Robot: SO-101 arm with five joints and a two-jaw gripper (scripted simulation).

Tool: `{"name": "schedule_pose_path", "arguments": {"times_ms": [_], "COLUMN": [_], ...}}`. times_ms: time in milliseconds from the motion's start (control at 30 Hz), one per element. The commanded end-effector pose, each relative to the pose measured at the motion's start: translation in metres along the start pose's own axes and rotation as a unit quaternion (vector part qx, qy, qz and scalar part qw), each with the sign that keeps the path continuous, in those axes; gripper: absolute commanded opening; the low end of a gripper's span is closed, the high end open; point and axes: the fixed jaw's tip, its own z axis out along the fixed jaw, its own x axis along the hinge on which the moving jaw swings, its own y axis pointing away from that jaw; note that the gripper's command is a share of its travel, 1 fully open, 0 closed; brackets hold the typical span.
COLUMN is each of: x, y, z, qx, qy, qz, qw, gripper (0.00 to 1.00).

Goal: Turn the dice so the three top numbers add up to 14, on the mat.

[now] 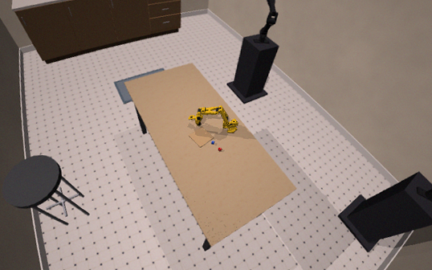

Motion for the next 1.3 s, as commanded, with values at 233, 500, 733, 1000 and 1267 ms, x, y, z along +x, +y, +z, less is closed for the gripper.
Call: {"name": "schedule_pose_path", "arguments": {"times_ms": [233,500,733,1000,1267], "x": [-0.003,-0.003,-0.004,-0.004,-0.004], "y": [-0.002,-0.004,-0.007,-0.010,-0.012], "z": [-0.004,-0.004,-0.004,-0.004,-0.004], "qx": [-0.004,-0.004,-0.003,-0.003,-0.003], "qy": [-0.011,-0.011,-0.011,-0.011,-0.011], "qz": [0.009,0.009,0.009,0.009,0.009], "qw": [1.000,1.000,1.000,1.000,1.000], "gripper": [0.27,0.24,0.20,0.14,0.11]}}
